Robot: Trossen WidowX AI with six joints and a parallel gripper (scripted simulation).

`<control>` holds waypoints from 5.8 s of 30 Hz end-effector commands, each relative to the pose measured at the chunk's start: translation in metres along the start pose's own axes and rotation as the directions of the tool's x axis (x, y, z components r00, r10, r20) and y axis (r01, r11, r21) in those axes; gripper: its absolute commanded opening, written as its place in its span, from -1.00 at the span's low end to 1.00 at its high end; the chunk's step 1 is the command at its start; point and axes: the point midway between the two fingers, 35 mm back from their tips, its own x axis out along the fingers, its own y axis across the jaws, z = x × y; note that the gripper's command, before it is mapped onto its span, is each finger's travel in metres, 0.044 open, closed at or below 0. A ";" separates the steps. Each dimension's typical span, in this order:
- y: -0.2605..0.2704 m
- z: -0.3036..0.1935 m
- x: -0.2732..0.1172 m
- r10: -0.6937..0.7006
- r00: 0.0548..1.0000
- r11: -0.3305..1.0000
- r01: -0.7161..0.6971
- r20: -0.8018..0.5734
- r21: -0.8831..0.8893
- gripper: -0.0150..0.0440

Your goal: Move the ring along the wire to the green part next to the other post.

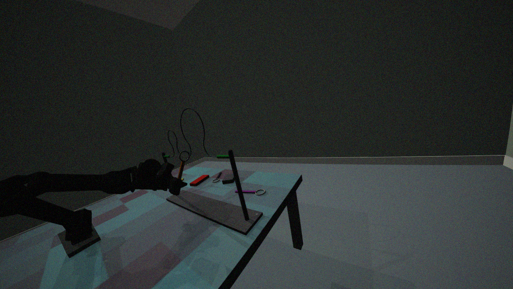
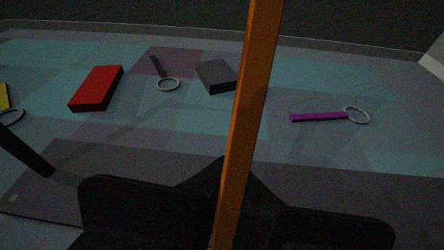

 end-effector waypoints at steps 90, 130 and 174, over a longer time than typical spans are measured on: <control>0.145 0.186 -0.110 0.523 0.699 -0.338 -0.355 0.488 0.872 -1.00; 0.143 0.160 -0.095 0.487 0.845 0.257 -0.381 0.221 0.888 -1.00; 0.096 0.113 -0.067 0.086 0.996 0.957 -0.078 -0.017 0.279 -1.00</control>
